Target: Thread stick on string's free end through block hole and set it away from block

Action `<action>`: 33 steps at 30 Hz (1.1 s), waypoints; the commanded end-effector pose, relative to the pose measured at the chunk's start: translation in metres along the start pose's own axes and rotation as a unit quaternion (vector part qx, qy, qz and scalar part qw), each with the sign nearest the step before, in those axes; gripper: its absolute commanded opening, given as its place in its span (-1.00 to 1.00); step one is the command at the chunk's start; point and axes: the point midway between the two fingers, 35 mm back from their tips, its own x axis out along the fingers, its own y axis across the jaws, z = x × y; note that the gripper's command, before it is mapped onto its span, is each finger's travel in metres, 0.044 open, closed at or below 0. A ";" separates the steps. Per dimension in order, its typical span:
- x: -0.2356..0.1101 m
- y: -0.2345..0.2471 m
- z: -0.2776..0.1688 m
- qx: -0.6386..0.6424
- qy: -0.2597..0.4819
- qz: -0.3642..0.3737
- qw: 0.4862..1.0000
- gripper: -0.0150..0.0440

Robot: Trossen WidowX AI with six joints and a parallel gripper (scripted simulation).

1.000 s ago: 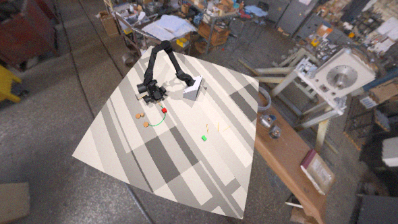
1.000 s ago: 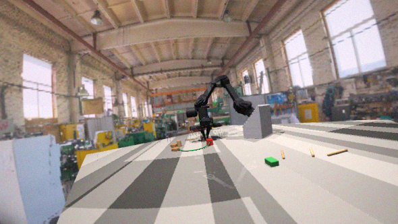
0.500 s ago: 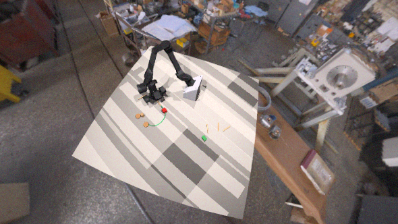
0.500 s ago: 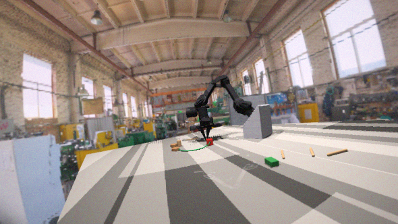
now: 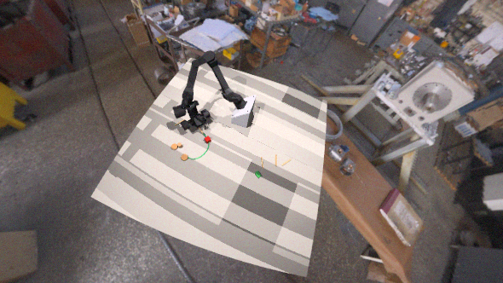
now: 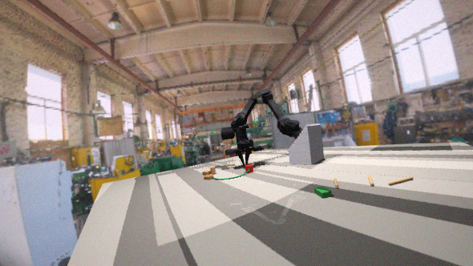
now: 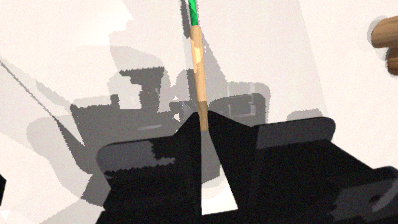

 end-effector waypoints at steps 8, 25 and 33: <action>0.000 0.000 0.000 0.000 0.000 0.000 1.000 -0.31; -0.079 -0.003 0.011 0.003 -0.002 -0.005 1.000 0.22; -0.074 -0.003 0.012 -0.002 -0.004 -0.002 1.000 0.75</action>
